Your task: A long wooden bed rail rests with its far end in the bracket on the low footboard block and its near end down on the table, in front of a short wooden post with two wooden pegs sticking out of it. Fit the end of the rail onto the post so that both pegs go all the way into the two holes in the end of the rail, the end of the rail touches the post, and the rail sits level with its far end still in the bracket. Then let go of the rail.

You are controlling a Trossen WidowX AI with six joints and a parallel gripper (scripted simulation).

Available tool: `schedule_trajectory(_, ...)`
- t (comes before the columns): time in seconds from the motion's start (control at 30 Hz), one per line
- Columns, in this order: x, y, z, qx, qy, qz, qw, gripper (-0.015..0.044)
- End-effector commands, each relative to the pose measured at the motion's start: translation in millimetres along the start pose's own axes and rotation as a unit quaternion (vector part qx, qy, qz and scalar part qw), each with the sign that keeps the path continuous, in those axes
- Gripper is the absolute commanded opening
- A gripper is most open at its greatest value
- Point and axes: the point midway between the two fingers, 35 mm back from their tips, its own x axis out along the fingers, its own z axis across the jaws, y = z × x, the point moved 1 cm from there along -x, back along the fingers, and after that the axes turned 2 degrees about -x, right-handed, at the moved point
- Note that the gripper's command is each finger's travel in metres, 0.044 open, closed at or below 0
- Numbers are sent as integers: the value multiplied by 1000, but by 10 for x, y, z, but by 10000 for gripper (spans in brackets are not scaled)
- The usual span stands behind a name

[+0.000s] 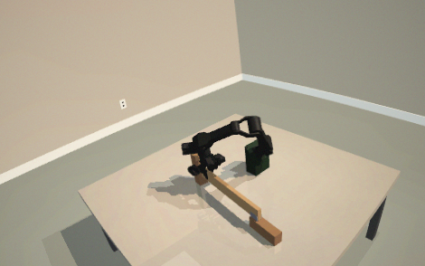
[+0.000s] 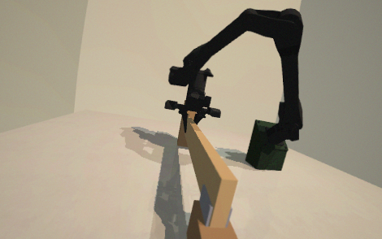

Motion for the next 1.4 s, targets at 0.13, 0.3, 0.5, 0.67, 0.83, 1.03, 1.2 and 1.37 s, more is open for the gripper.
schedule_trajectory(0.13,-27,46,-2,1,3,3,1000,0)
schedule_trajectory(0.3,-28,62,-1,1,3,3,1000,0)
schedule_trajectory(0.5,-28,80,0,1,3,3,1000,0)
schedule_trajectory(0.67,-2,59,2,0,0,1,1000,53)
schedule_trajectory(0.83,-2,59,2,0,0,1,1000,184)
schedule_trajectory(1.03,-2,59,2,0,0,1,1000,341)
schedule_trajectory(1.2,-2,59,2,0,0,1,1000,440)
schedule_trajectory(1.37,-152,-90,-7,0,1,2,1000,440)
